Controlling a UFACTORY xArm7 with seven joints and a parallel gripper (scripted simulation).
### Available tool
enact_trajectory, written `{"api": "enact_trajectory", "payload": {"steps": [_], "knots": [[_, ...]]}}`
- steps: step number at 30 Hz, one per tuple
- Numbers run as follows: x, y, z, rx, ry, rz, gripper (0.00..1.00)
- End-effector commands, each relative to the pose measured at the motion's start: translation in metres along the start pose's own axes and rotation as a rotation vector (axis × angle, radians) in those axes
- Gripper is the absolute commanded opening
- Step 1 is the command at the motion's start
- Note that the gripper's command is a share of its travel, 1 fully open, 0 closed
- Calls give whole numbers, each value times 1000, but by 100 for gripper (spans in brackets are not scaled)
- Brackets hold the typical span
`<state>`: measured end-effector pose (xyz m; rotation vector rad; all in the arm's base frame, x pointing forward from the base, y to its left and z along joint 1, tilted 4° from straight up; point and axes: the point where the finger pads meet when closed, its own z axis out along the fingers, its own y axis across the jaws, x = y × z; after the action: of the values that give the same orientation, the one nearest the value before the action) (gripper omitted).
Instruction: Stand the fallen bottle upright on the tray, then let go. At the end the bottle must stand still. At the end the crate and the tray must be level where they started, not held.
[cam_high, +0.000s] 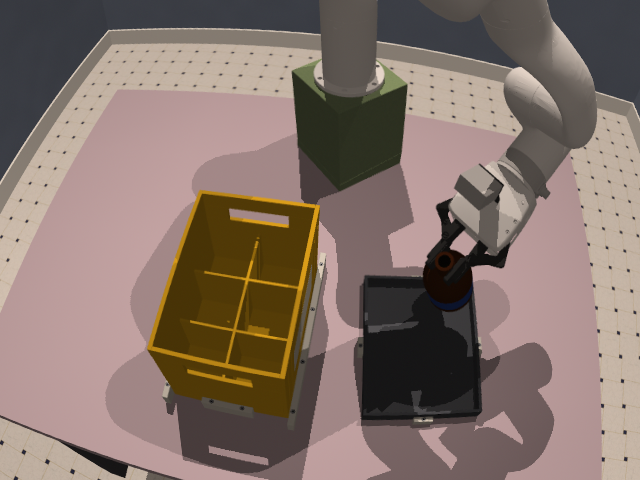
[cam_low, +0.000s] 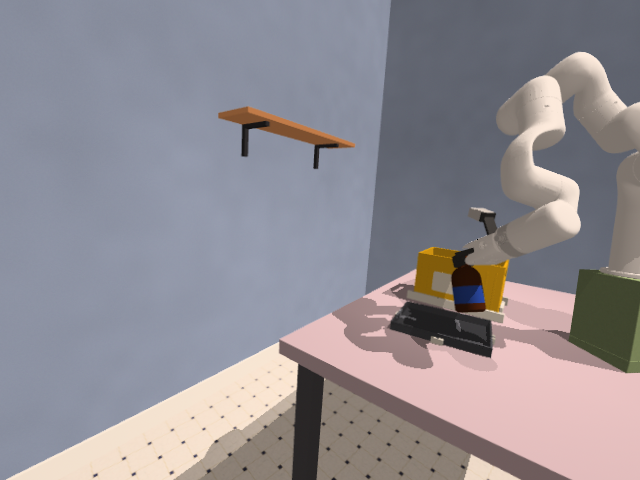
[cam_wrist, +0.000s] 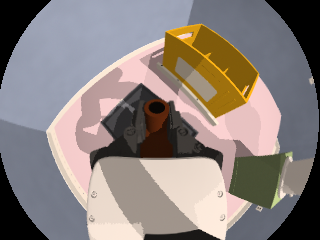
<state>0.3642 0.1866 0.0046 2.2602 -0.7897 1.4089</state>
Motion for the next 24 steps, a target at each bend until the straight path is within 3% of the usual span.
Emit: {"api": "enact_trajectory", "payload": {"steps": [1,24], "knots": [[1,-1,0,2,1,3,0],[-7,-1,4,2,1,3,0]]}}
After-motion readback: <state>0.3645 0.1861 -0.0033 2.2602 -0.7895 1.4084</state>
